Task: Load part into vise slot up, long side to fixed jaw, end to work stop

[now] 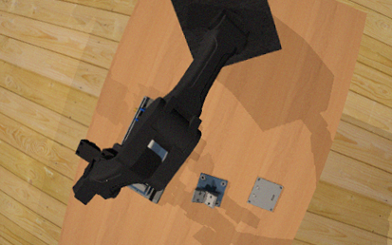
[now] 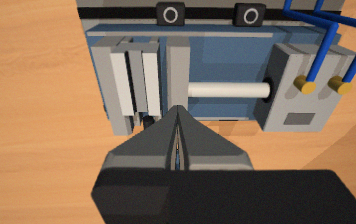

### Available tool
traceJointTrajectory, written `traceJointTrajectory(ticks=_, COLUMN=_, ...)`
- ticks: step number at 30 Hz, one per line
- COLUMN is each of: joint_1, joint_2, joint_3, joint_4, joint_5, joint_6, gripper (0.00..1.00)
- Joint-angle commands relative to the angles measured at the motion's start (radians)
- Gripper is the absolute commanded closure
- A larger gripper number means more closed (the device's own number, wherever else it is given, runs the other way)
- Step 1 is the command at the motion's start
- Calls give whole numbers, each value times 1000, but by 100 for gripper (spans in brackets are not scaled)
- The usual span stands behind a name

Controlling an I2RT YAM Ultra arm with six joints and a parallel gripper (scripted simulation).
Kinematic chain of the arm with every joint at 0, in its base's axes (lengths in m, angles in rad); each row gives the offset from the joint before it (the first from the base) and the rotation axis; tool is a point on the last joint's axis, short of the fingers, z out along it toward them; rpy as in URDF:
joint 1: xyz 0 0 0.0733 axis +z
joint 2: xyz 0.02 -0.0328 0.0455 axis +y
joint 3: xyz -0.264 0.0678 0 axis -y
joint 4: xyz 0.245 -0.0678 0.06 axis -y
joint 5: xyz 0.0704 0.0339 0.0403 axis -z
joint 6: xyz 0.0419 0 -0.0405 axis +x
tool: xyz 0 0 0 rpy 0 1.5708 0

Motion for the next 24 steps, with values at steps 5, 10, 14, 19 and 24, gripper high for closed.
traceJointTrajectory(ticks=5, joint_1=-38, joint_2=-53, joint_3=39, joint_4=-57, joint_5=-4, joint_6=-24, gripper=100)
traceJointTrajectory(ticks=10, joint_1=-41, joint_2=-58, joint_3=43, joint_4=-68, joint_5=-4, joint_6=-28, gripper=100)
traceJointTrajectory(ticks=14, joint_1=-42, joint_2=-58, joint_3=43, joint_4=-70, joint_5=-4, joint_6=-29, gripper=100)
traceJointTrajectory(ticks=19, joint_1=-42, joint_2=-59, joint_3=44, joint_4=-71, joint_5=-4, joint_6=-29, gripper=100)
traceJointTrajectory(ticks=24, joint_1=-42, joint_2=-59, joint_3=44, joint_4=-71, joint_5=-4, joint_6=-29, gripper=100)
